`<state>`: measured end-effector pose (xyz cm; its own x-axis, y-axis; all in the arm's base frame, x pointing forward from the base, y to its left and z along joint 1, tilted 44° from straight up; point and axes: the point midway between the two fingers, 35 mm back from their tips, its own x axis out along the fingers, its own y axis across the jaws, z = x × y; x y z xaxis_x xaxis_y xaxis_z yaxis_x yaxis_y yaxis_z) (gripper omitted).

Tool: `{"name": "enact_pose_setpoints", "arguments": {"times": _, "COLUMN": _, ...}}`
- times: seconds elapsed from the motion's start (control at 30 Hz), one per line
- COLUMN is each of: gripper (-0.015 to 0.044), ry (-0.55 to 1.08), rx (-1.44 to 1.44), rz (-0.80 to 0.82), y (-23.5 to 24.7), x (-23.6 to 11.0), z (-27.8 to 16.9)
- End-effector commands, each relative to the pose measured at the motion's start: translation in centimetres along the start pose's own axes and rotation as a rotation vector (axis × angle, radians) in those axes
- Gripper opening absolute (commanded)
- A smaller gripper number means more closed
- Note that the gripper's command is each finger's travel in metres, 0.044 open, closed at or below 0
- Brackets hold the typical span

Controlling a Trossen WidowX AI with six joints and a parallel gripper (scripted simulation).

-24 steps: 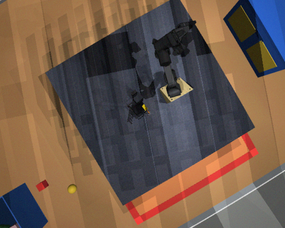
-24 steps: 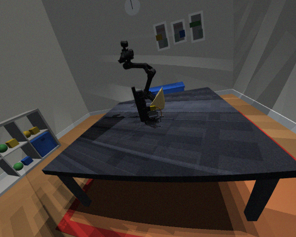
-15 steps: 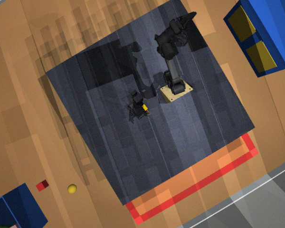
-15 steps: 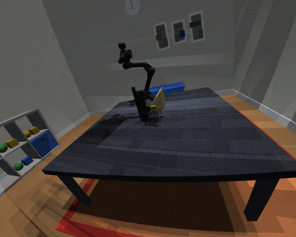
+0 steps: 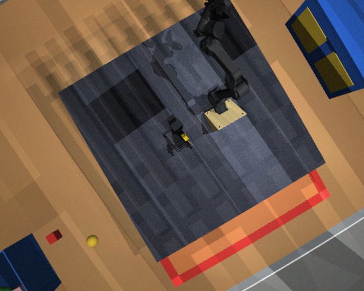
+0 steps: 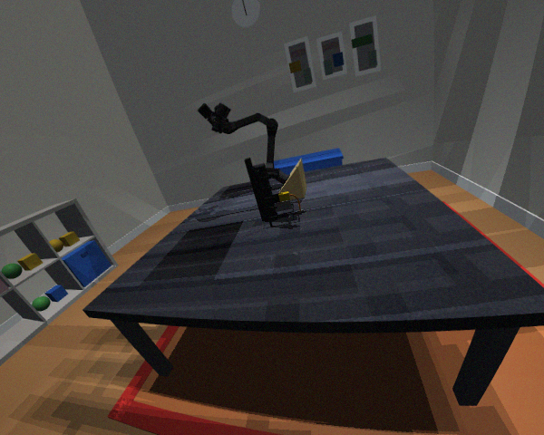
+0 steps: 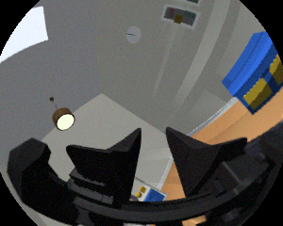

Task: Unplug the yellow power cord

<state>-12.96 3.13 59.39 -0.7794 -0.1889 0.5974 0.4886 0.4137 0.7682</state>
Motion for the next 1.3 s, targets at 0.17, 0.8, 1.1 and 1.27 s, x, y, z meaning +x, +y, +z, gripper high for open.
{"name": "enact_pose_setpoints", "arguments": {"times": 0.17, "gripper": 0.0160, "ry": 0.420, "rx": -0.224, "rz": 0.012, "y": -2.1, "x": -1.0, "z": -13.0}}
{"name": "enact_pose_setpoints", "arguments": {"times": 0.8, "gripper": 0.0160, "ry": 1.316, "rx": -0.553, "rz": 0.476, "y": -1.1, "x": -22.5, "z": -32.3}}
{"name": "enact_pose_setpoints", "arguments": {"times": 1.1, "gripper": 0.0160, "ry": 1.648, "rx": -0.622, "rz": 0.899, "y": 1.0, "x": -37.3, "z": -32.3}}
{"name": "enact_pose_setpoints", "arguments": {"times": 1.27, "gripper": 0.0160, "ry": 1.777, "rx": -0.633, "rz": 1.164, "y": 1.8, "x": -44.8, "z": -29.7}}
